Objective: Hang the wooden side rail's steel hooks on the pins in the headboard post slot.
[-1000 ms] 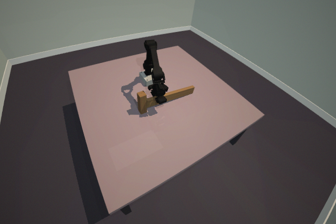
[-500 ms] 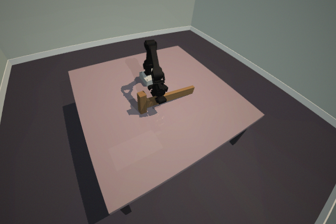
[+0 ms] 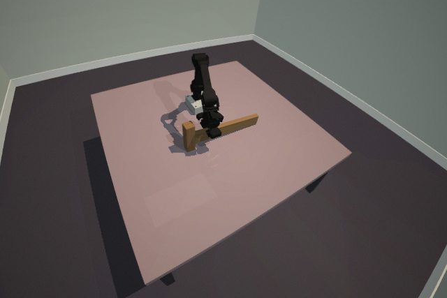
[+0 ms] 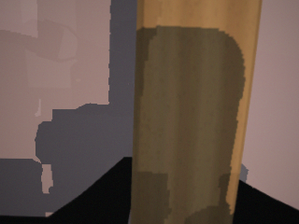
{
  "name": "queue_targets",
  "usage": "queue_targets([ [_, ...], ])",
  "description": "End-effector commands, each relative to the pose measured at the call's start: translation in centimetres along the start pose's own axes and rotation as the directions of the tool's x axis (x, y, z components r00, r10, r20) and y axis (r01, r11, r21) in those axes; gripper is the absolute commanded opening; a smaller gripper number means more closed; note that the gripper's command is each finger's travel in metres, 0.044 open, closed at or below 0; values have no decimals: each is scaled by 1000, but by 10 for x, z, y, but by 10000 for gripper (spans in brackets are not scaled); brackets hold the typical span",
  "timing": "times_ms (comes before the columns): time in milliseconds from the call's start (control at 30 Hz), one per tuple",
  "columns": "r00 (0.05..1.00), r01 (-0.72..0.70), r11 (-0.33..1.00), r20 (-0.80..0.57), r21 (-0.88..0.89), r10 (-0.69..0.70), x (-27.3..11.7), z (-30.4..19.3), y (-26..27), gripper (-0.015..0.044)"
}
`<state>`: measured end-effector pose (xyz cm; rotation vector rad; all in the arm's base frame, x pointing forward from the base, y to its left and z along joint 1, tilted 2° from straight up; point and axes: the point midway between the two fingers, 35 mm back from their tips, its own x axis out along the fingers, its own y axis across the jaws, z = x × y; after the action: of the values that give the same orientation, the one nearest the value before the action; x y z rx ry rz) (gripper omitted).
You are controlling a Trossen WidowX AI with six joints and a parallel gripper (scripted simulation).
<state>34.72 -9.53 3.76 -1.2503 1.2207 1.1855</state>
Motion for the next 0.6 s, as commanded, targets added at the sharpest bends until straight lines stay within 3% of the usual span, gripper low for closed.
queue_targets([
  [0, 1000, 9, 1000, -4, -5, -9, -3, -2, -3, 0],
  [567, 1000, 9, 1000, -4, -5, -9, -3, -4, -3, 0],
])
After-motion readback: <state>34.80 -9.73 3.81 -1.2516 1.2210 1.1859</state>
